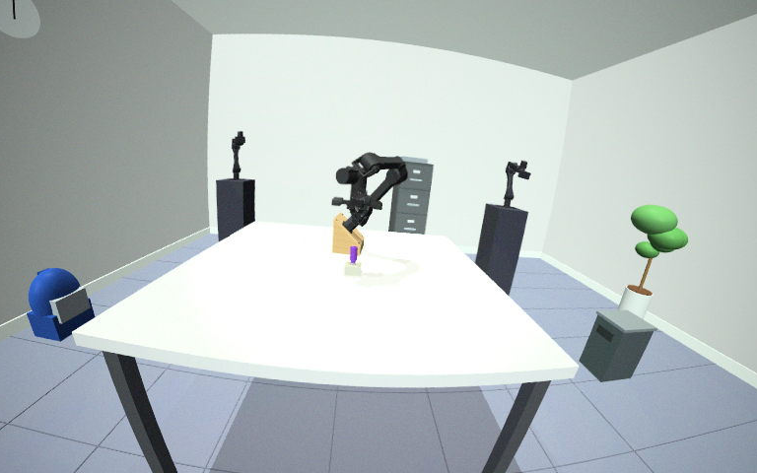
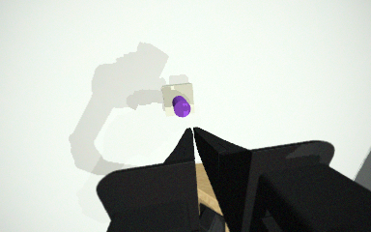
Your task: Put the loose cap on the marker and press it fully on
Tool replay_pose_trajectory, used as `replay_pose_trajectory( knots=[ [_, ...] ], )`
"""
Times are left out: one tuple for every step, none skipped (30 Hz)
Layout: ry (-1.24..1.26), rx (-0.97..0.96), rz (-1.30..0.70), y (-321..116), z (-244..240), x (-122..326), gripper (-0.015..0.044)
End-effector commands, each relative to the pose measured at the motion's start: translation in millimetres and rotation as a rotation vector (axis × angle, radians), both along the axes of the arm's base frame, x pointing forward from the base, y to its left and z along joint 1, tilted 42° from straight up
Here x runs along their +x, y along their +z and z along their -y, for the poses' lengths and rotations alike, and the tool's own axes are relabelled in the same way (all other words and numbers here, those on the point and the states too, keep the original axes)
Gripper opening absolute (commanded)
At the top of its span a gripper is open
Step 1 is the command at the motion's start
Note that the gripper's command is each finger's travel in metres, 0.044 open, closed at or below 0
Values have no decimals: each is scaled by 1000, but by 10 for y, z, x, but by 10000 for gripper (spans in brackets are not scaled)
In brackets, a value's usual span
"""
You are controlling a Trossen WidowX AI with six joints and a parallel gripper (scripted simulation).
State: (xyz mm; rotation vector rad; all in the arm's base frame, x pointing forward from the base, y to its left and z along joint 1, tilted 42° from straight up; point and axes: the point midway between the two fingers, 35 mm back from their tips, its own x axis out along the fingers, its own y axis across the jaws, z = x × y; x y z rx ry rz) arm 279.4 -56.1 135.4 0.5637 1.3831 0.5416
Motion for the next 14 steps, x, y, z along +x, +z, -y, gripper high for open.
replay_pose_trajectory(
  knots=[
    [9, 1, -9, 24, 21, -24, 79],
    [9, 1, -9, 24, 21, -24, 105],
    [9, 1, -9, 24, 21, -24, 131],
    [9, 1, -9, 24, 21, -24, 157],
    [9, 1, -9, 24, 21, -24, 184],
    [9, 1, -9, 24, 21, -24, 210],
    [9, 1, -9, 24, 21, -24, 236],
    [9, 1, -9, 24, 21, -24, 263],
    [9, 1, -9, 24, 21, -24, 289],
    [9, 1, -9, 24, 21, -24, 315],
    [9, 1, -9, 24, 21, -24, 341],
    [9, 1, -9, 24, 21, -24, 368],
    [9, 1, -9, 24, 21, -24, 394],
    [9, 1, -9, 24, 21, -24, 420]
  ],
)
